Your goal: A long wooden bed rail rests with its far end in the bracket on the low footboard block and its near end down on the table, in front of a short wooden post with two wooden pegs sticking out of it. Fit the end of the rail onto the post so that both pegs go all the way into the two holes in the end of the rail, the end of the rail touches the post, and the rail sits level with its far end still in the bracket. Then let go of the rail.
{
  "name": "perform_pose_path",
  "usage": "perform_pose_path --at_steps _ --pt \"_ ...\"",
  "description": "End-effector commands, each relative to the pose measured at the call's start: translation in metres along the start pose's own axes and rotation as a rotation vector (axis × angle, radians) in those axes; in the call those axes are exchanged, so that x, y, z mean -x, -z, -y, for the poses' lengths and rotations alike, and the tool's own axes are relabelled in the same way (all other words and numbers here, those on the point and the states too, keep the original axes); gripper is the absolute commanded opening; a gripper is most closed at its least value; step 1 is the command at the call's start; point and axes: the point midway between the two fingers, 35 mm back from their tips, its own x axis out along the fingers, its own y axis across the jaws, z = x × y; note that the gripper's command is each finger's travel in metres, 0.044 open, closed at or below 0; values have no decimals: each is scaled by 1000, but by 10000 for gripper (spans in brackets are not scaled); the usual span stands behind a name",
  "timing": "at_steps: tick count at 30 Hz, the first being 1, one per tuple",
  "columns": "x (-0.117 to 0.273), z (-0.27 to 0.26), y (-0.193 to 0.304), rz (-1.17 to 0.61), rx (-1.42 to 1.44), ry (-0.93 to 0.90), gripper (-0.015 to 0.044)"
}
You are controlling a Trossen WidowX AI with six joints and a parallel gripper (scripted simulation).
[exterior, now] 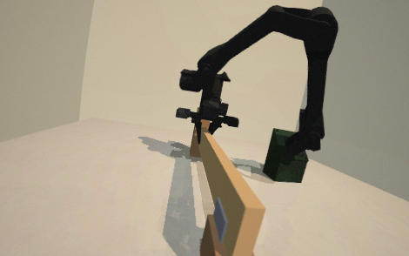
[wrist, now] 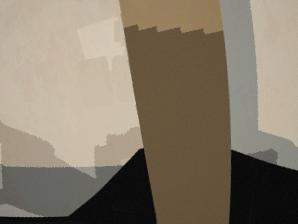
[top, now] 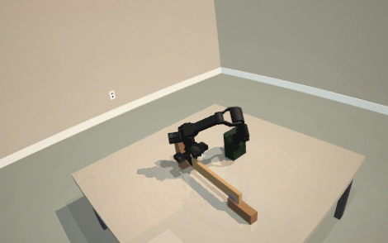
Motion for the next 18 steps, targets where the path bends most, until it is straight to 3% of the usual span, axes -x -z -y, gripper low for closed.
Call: perform_pose_path --at_steps 1,18 --pt "3 1 3 -4 -1 8 0" --pt "3 1 9 -5 -1 8 0"
